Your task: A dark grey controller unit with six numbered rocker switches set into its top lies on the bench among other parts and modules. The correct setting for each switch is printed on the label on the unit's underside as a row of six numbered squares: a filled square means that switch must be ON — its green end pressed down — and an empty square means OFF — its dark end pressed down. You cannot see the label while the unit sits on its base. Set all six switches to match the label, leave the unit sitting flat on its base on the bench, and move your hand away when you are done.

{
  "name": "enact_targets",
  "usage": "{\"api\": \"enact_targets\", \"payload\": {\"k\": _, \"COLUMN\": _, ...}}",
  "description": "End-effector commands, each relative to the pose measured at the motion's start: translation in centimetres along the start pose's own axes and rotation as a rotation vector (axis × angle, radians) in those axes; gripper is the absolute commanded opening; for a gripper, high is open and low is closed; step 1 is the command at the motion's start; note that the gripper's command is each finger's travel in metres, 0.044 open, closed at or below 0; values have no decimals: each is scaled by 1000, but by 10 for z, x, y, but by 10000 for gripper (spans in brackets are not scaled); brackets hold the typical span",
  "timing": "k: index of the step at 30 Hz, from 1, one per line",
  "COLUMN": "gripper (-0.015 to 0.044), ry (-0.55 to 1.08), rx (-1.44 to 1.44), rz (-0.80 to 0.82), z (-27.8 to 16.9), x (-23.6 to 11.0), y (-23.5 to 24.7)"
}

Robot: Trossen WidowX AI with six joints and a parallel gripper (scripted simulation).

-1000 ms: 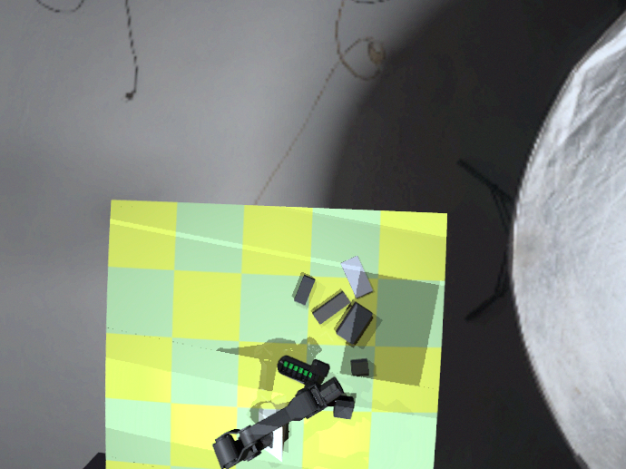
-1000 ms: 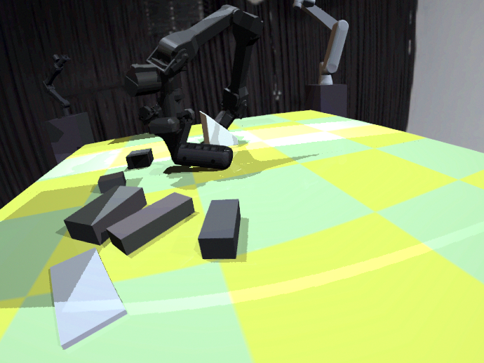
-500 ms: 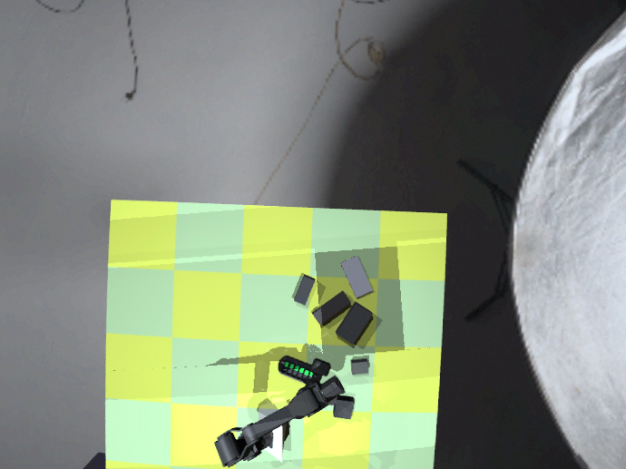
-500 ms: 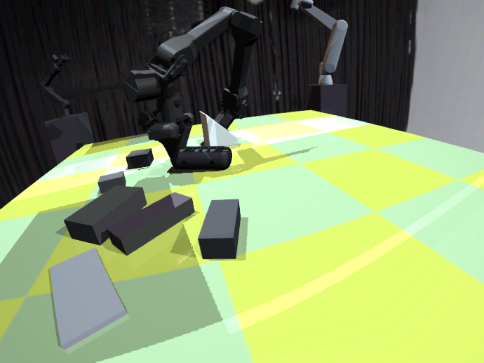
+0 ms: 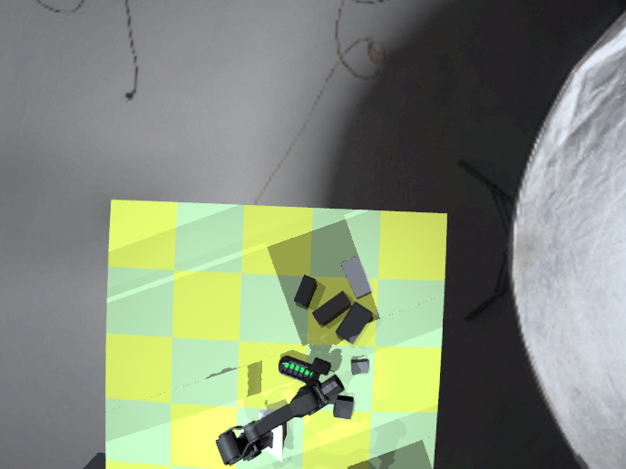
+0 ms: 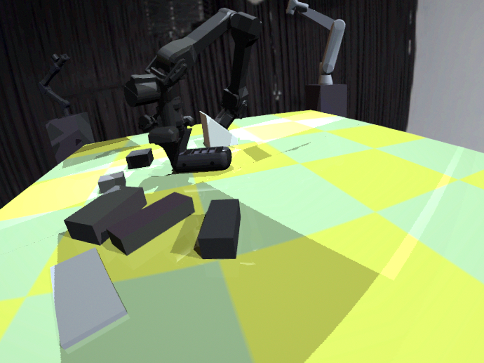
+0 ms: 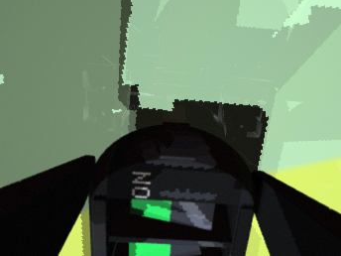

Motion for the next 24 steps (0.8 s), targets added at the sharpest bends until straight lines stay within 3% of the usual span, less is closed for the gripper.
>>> {"api": "enact_targets", "payload": {"k": 1, "gripper": 336, "ry": 2, "rx": 0, "rz": 1, "z": 0, "x": 0, "y": 0}}
{"api": "enact_targets", "payload": {"k": 2, "gripper": 336, "ry": 0, "rx": 0, "rz": 1, "z": 0, "x": -1, "y": 0}}
{"api": "enact_targets", "payload": {"k": 6, "gripper": 440, "ry": 0, "rx": 0, "rz": 0, "z": 0, "x": 0, "y": 0}}
{"api": "enact_targets", "payload": {"k": 15, "gripper": 440, "ry": 0, "rx": 0, "rz": 0, "z": -2, "x": -1, "y": 0}}
{"api": "enact_targets", "payload": {"k": 20, "gripper": 440, "ry": 2, "rx": 0, "rz": -1, "z": -52, "x": -35, "y": 4}}
{"api": "enact_targets", "payload": {"k": 24, "gripper": 440, "ry": 3, "rx": 0, "rz": -1, "z": -60, "x": -40, "y": 4}}
Point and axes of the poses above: the point midway between the two fingers, 35 mm back from their tips, its own x axis out along the fingers, its own y axis across the jaws, z = x × y, the point moved 5 cm from there along -x, back along the fingers, and after that the axes turned 3 degrees about -x, right-handed, at the moved point
